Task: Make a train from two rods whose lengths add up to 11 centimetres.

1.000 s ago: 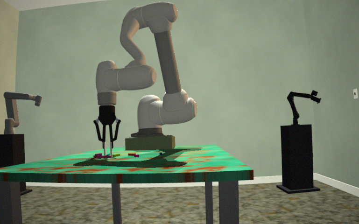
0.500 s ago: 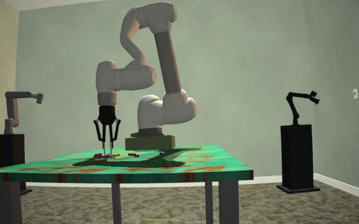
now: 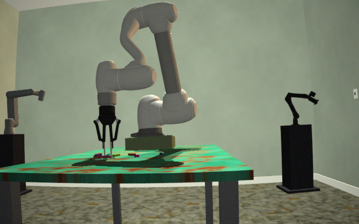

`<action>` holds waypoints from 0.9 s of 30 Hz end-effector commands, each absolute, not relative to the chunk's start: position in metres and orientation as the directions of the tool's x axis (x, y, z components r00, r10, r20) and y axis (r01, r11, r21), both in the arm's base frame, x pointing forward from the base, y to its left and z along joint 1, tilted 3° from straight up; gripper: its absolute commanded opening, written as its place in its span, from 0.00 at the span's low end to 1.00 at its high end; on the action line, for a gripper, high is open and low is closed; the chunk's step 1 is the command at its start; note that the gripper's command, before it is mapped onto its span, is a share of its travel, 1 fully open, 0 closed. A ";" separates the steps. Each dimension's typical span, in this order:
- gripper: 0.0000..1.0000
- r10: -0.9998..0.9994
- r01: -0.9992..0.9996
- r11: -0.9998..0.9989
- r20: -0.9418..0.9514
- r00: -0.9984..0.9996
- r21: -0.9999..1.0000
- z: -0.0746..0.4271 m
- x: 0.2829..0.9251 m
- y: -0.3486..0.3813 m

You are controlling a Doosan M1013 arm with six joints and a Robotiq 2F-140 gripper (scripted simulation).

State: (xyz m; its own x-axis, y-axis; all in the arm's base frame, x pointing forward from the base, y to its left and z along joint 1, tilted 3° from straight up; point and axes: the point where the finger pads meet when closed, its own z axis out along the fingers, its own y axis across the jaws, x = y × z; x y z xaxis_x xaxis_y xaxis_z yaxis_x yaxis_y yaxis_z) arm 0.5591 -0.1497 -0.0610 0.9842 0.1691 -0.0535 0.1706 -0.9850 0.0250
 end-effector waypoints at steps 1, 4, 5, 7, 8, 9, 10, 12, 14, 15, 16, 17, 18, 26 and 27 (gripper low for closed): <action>0.15 0.169 0.171 -0.985 -0.053 0.984 0.025 -0.061 0.559 -0.150; 0.15 0.169 0.171 -0.985 -0.053 0.984 0.025 -0.061 0.559 -0.150; 0.15 0.169 0.171 -0.985 -0.053 0.984 0.025 -0.061 0.559 -0.150; 0.03 0.169 0.171 -0.985 -0.053 0.984 0.025 -0.061 0.559 -0.150; 0.03 0.169 0.171 -0.985 -0.053 0.984 0.025 -0.061 0.559 -0.150; 0.03 0.169 0.171 -0.985 -0.053 0.984 0.025 -0.061 0.559 -0.150; 0.03 0.169 0.171 -0.985 -0.053 0.984 0.025 -0.061 0.559 -0.150; 0.03 0.169 0.171 -0.985 -0.053 0.984 0.025 -0.061 0.559 -0.150; 0.03 0.169 0.171 -0.985 -0.053 0.984 0.025 -0.061 0.559 -0.150; 0.03 0.169 0.171 -0.985 -0.053 0.984 0.025 -0.061 0.559 -0.150; 0.03 0.169 0.171 -0.985 -0.053 0.984 0.025 -0.061 0.559 -0.150; 0.03 0.169 0.171 -0.985 -0.053 0.984 0.025 -0.061 0.559 -0.150; 0.03 0.169 0.171 -0.985 -0.053 0.984 0.025 -0.061 0.559 -0.150; 0.03 0.169 0.171 -0.985 -0.053 0.984 0.025 -0.061 0.559 -0.150; 0.03 0.169 0.171 -0.985 -0.053 0.984 0.025 -0.061 0.559 -0.150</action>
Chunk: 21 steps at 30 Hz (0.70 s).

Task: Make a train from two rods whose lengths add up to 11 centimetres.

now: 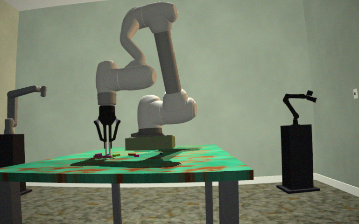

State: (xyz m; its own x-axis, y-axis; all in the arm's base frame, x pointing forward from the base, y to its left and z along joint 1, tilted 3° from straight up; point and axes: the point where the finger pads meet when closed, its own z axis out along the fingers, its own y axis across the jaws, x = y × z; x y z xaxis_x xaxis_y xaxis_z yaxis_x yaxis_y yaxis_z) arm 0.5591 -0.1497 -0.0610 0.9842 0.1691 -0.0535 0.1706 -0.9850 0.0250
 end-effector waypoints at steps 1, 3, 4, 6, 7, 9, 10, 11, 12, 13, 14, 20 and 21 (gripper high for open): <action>0.03 0.169 0.171 -0.985 -0.053 0.984 0.025 -0.061 0.559 -0.150; 0.03 0.169 0.171 -0.985 -0.053 0.984 0.025 -0.061 0.559 -0.150; 0.03 0.169 0.171 -0.985 -0.053 0.984 0.025 -0.061 0.559 -0.150; 0.03 0.169 0.171 -0.985 -0.053 0.984 0.025 -0.061 0.559 -0.150; 0.03 0.169 0.171 -0.985 -0.053 0.984 0.025 -0.061 0.559 -0.150; 0.03 0.169 0.171 -0.985 -0.053 0.984 0.025 -0.061 0.559 -0.150; 0.03 0.169 0.171 -0.985 -0.053 0.984 0.025 -0.061 0.559 -0.150; 0.03 0.169 0.171 -0.985 -0.053 0.984 0.025 -0.061 0.559 -0.150; 0.03 0.169 0.171 -0.985 -0.053 0.984 0.025 -0.061 0.559 -0.150; 0.03 0.169 0.171 -0.985 -0.053 0.984 0.025 -0.061 0.559 -0.150; 0.03 0.169 0.171 -0.985 -0.053 0.984 0.025 -0.060 0.559 -0.150; 0.03 0.169 0.171 -0.985 -0.053 0.984 0.025 -0.042 0.560 -0.149; 0.03 0.169 0.171 -0.985 -0.053 0.984 0.025 -0.035 0.560 -0.149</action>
State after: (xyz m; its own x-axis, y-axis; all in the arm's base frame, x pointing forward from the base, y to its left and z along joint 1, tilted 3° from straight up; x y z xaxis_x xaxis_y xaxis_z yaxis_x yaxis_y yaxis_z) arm 0.5596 -0.1494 -0.0507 0.9842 0.1691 -0.0533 0.1706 -0.9850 0.0251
